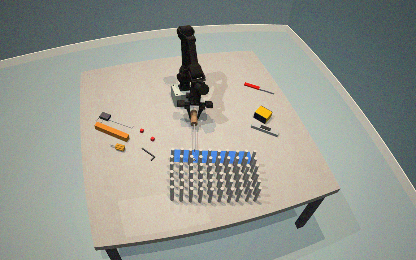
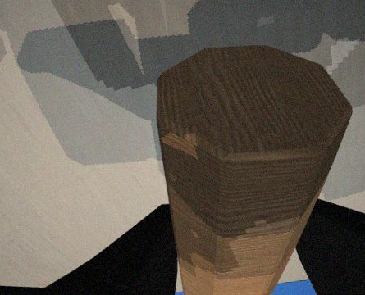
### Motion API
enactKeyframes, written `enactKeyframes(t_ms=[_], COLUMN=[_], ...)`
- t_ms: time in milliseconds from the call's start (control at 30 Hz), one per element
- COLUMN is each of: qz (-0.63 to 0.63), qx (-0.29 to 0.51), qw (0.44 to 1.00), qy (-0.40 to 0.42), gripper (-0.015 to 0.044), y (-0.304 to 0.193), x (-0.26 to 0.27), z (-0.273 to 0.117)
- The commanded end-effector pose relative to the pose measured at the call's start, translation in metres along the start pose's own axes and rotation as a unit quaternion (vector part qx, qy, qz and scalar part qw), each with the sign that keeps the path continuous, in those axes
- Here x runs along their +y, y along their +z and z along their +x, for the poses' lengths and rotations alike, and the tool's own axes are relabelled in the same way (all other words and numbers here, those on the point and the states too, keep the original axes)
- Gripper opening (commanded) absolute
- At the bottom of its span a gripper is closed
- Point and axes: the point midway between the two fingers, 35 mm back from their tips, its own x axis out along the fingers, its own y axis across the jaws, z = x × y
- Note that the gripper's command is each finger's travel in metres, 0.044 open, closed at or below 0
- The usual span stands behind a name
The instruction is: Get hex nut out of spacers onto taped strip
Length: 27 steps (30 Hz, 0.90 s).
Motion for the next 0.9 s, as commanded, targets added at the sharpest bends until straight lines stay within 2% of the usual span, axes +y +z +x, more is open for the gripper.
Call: enactKeyframes(t_ms=[0, 767, 867], qz=[0.003, 0.002, 0.0], qx=[0.011, 0.011, 0.001], qw=[1.0, 1.0, 1.0], qy=[-0.001, -0.001, 0.001], gripper=[0.0, 0.0, 0.0], y=[-0.012, -0.068, -0.062], x=[-0.002, -0.002, -0.004], z=[-0.01, -0.111, -0.096])
